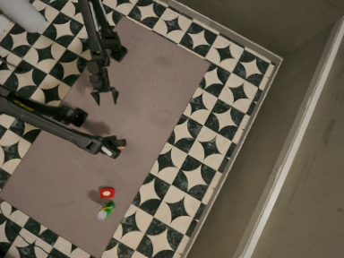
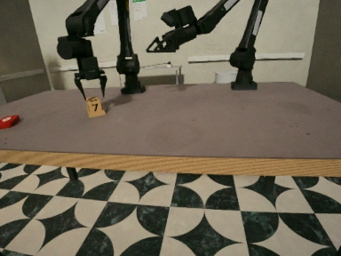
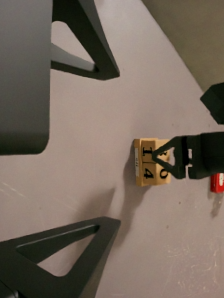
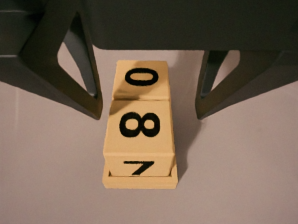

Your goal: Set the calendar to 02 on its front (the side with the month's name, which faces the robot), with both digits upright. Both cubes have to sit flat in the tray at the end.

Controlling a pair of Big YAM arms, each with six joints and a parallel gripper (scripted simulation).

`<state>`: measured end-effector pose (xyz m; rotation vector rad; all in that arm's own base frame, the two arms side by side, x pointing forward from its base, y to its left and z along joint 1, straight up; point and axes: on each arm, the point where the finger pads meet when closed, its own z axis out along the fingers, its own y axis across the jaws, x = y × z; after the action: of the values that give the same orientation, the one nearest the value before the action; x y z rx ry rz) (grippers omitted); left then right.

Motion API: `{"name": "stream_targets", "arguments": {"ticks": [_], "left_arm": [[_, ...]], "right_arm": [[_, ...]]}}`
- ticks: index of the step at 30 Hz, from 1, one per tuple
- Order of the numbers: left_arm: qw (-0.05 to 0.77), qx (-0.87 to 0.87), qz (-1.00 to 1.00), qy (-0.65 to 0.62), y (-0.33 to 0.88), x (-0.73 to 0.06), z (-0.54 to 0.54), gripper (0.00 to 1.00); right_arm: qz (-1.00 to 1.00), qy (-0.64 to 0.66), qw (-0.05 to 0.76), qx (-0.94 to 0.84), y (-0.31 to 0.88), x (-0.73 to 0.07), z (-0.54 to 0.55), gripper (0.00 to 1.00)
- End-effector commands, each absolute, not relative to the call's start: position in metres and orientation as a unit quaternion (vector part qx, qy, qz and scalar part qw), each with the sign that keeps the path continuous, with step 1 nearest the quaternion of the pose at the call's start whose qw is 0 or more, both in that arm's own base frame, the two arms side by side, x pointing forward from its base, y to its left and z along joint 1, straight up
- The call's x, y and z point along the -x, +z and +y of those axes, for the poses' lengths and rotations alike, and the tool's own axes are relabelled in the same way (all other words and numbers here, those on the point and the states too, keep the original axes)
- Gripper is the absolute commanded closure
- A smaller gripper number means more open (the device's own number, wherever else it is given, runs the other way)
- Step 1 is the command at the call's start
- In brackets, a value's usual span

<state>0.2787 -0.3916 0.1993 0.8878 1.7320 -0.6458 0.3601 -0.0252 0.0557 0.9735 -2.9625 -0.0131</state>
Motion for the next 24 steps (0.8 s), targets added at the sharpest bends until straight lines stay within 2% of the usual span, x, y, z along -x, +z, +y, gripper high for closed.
{"name": "stream_targets", "arguments": {"ticks": [1, 24], "left_arm": [[0.536, -0.368, 0.707, -0.279, 0.226, -0.283, -0.405, 0.0], [0.536, -0.368, 0.707, -0.279, 0.226, -0.283, -0.405, 0.0]], "right_arm": [[-0.95, 0.005, -0.012, -0.312, 0.065, -0.388, -0.027, 0.31], [-0.95, 0.0, -0.001, -0.312, 0.026, -0.382, -0.027, 0.31]]}}
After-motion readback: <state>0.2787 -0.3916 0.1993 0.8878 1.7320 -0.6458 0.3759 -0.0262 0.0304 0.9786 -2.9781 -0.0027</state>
